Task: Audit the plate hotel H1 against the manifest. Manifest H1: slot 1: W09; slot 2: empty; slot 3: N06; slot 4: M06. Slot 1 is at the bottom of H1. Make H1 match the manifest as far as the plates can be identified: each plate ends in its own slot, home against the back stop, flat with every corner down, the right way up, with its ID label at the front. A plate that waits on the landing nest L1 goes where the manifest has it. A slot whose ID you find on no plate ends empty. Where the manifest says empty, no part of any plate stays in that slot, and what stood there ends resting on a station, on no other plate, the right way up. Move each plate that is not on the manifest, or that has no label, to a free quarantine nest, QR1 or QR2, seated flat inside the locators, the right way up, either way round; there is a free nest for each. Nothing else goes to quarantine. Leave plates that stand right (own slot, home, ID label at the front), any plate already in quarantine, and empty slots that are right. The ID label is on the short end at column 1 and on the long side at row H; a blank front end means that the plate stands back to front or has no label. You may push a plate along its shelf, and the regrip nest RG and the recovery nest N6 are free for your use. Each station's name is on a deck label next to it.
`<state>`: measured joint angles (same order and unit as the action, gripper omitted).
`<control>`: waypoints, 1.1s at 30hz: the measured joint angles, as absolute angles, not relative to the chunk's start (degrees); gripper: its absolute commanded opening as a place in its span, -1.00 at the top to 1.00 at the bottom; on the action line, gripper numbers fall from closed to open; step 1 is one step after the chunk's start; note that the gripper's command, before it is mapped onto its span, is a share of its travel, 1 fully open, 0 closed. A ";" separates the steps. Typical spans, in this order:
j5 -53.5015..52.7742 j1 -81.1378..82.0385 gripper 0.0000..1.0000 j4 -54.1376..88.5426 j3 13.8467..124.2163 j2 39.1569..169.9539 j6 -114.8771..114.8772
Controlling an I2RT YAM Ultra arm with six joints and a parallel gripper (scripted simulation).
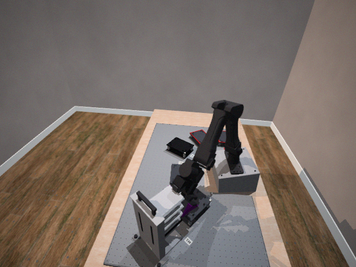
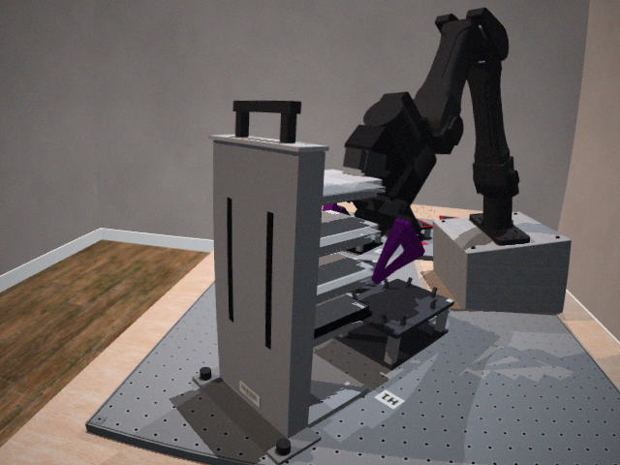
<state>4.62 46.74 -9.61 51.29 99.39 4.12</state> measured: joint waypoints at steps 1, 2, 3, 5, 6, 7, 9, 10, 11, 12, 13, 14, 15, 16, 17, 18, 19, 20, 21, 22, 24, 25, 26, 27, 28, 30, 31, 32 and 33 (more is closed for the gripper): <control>4.62 46.74 -1.00 -9.63 51.33 99.39 4.12; 4.62 46.74 -1.00 -9.63 51.37 99.39 4.12; 4.62 46.74 -1.00 -9.61 51.42 99.39 4.12; 4.62 46.74 -0.72 -9.61 51.48 99.39 4.12; 4.62 46.74 -0.72 -9.61 51.51 99.39 4.14; 4.62 46.74 -0.72 -9.61 51.53 99.39 4.14; 4.62 46.74 -0.72 -9.61 51.53 99.39 4.14; 4.62 46.74 -0.72 -9.58 51.53 99.39 4.14; 4.62 46.74 -0.72 -9.58 51.53 99.39 4.14; 4.62 46.74 -0.72 -9.58 51.53 99.39 4.14; 4.62 46.74 -0.72 -9.58 51.53 99.39 4.14; 4.62 46.74 -0.72 -9.58 51.53 99.39 4.14; 4.62 46.74 -0.72 -9.58 51.53 99.39 4.14; 4.62 46.74 -0.72 -9.58 51.53 99.39 4.14; 4.62 46.74 -0.72 -9.58 51.53 99.39 4.14; 4.62 46.74 -0.72 -9.58 51.53 99.39 4.14; 4.62 46.74 -0.72 -9.58 51.53 99.39 4.14; 4.62 46.74 -0.72 -9.58 51.53 99.39 4.14; 4.62 46.74 -0.72 -9.58 51.53 99.39 4.14; 4.62 46.74 -0.72 -9.58 51.53 99.39 4.14; 4.62 46.74 -0.72 -9.58 51.53 99.39 4.14; 4.62 46.74 -0.72 -9.58 51.53 99.39 4.14; 4.62 46.74 -0.72 -9.58 51.53 99.39 4.14; 4.62 46.74 -0.72 -9.58 51.53 99.39 4.14; 4.62 46.74 -0.72 -9.58 51.53 99.39 4.14; 4.62 46.74 -0.72 -9.56 51.53 99.39 4.14; 4.62 46.74 -0.72 -9.63 51.46 99.37 4.16; 4.62 46.74 -0.72 -9.85 51.31 99.37 4.16; 4.60 46.74 -0.72 -10.09 51.09 99.31 4.16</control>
